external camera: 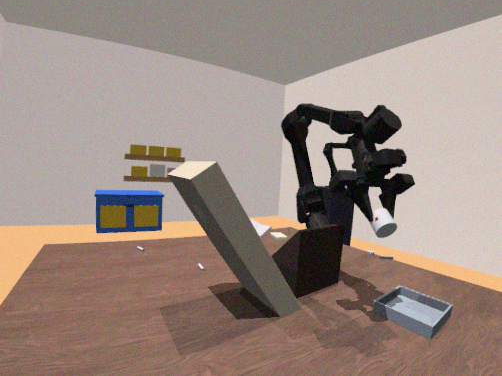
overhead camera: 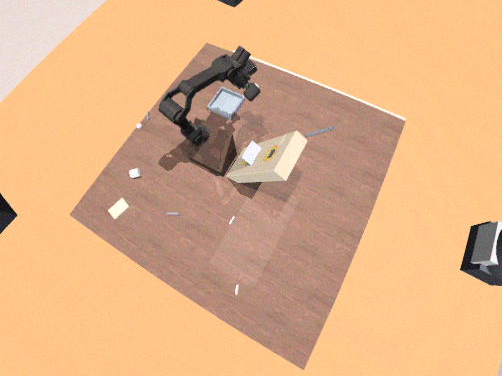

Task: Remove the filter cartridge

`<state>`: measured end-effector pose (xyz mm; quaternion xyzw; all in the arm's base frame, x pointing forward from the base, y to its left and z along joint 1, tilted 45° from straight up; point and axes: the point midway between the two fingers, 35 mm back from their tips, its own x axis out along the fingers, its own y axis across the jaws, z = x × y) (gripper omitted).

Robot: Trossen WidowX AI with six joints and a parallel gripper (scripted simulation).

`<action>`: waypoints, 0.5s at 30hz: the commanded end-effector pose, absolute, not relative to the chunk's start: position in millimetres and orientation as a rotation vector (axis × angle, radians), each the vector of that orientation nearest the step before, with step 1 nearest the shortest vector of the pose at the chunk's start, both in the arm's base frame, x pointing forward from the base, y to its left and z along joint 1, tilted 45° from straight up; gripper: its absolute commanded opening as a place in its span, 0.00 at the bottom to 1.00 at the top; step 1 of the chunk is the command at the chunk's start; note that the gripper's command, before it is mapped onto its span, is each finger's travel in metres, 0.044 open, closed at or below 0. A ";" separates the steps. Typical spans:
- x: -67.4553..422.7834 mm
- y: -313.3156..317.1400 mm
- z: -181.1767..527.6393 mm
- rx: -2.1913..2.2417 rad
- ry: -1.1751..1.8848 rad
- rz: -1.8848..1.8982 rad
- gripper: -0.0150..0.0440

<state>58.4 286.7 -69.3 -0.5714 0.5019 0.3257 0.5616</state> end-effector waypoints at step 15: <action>-44.1 239.3 -151.9 -1.498 1.229 1.165 0.25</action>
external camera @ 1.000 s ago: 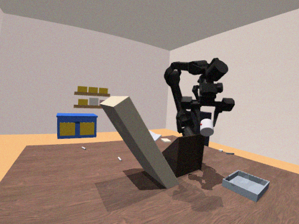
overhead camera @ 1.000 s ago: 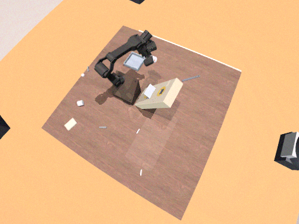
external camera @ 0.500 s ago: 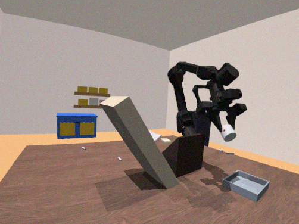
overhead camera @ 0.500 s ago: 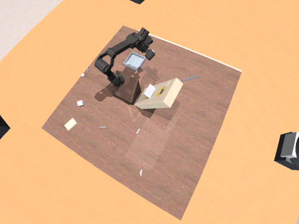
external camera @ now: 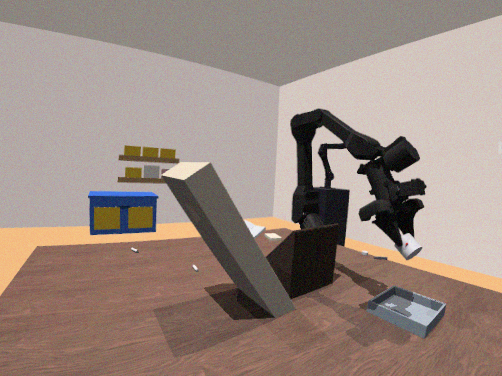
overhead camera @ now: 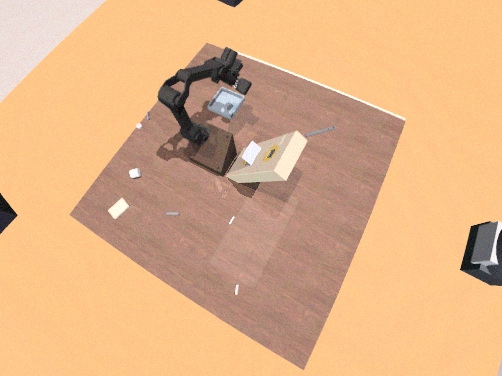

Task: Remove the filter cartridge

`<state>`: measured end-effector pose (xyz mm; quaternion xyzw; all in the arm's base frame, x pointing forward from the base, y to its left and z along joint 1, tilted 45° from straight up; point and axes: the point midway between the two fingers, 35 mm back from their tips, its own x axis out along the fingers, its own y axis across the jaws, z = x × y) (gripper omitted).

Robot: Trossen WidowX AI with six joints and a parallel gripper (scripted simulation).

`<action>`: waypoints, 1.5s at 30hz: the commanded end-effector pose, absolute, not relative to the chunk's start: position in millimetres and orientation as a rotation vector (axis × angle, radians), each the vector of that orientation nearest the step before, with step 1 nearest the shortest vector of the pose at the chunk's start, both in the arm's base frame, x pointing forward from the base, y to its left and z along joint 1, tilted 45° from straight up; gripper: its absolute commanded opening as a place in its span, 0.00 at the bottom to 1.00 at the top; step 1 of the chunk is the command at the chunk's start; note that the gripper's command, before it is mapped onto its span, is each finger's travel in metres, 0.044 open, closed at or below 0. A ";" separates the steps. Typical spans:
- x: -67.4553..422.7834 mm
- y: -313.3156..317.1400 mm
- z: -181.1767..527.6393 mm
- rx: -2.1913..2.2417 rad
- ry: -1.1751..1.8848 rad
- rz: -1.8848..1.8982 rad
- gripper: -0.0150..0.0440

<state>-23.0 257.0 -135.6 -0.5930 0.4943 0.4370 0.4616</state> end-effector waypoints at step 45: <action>-88.3 121.5 -244.1 -1.634 1.265 1.454 0.34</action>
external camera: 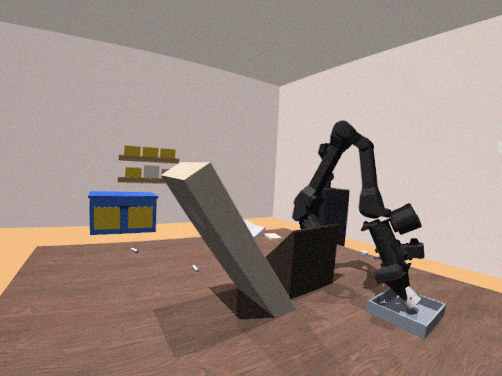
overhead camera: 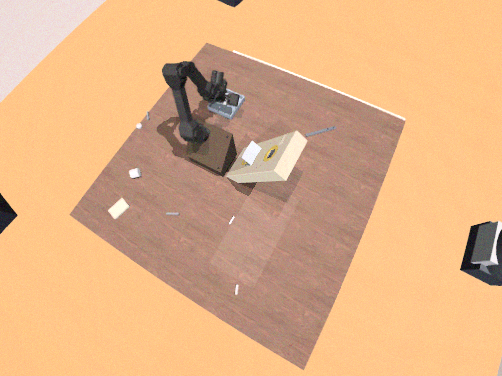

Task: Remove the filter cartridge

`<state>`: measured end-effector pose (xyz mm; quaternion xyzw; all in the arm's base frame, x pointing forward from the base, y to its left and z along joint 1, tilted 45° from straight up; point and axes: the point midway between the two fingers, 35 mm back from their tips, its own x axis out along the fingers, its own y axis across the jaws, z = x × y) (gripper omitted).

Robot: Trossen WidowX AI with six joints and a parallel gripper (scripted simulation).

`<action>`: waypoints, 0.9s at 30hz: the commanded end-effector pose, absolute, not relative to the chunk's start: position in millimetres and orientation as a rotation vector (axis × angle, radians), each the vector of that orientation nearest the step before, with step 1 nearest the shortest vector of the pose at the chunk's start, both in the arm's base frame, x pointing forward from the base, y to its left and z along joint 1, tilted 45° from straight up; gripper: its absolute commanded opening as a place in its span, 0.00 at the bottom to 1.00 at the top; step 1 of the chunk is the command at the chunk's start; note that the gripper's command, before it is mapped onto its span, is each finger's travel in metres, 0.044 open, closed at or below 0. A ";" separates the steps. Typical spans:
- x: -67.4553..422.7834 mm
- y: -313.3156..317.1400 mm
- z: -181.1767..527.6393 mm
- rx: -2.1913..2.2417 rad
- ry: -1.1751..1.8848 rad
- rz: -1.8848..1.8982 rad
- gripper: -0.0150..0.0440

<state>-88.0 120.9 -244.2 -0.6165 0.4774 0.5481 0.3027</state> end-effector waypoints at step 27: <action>-98.4 169.3 -193.1 -1.633 1.264 1.453 1.00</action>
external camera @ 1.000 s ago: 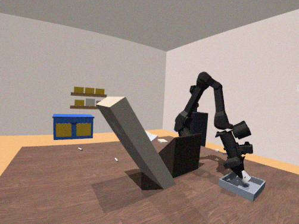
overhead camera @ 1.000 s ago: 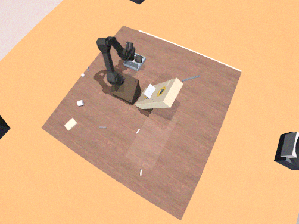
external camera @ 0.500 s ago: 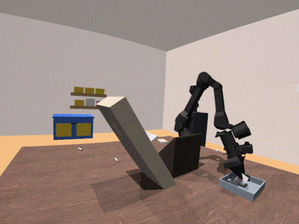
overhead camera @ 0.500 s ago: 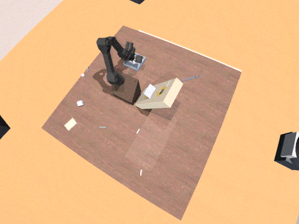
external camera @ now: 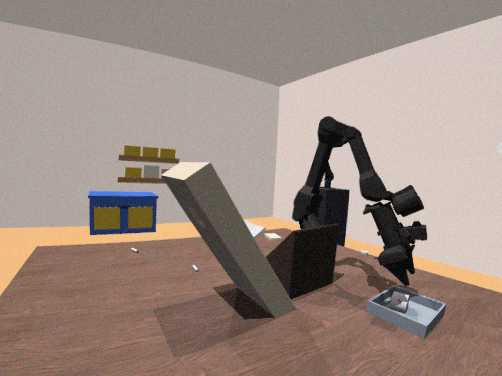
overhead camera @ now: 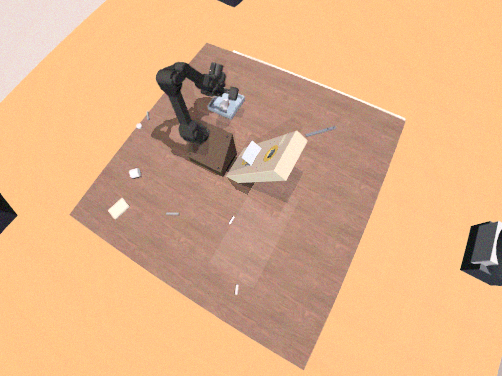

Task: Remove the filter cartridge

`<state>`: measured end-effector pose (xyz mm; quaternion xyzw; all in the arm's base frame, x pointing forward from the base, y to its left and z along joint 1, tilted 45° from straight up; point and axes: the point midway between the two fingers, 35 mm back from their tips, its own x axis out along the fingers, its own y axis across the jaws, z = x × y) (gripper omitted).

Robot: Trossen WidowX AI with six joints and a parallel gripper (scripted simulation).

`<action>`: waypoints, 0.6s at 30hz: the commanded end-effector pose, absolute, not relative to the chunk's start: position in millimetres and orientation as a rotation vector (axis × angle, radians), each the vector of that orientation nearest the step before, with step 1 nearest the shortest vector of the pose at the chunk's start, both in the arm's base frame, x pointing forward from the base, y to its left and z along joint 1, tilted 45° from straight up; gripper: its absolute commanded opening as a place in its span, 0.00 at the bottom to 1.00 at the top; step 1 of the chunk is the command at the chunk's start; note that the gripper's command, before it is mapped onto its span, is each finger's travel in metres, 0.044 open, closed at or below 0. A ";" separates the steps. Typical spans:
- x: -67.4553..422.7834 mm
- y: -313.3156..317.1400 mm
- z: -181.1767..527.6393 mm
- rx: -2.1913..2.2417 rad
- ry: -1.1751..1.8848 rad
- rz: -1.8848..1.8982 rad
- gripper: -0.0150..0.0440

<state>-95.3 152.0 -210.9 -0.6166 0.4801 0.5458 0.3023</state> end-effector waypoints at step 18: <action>-98.9 164.2 -202.9 -1.618 1.261 1.462 1.00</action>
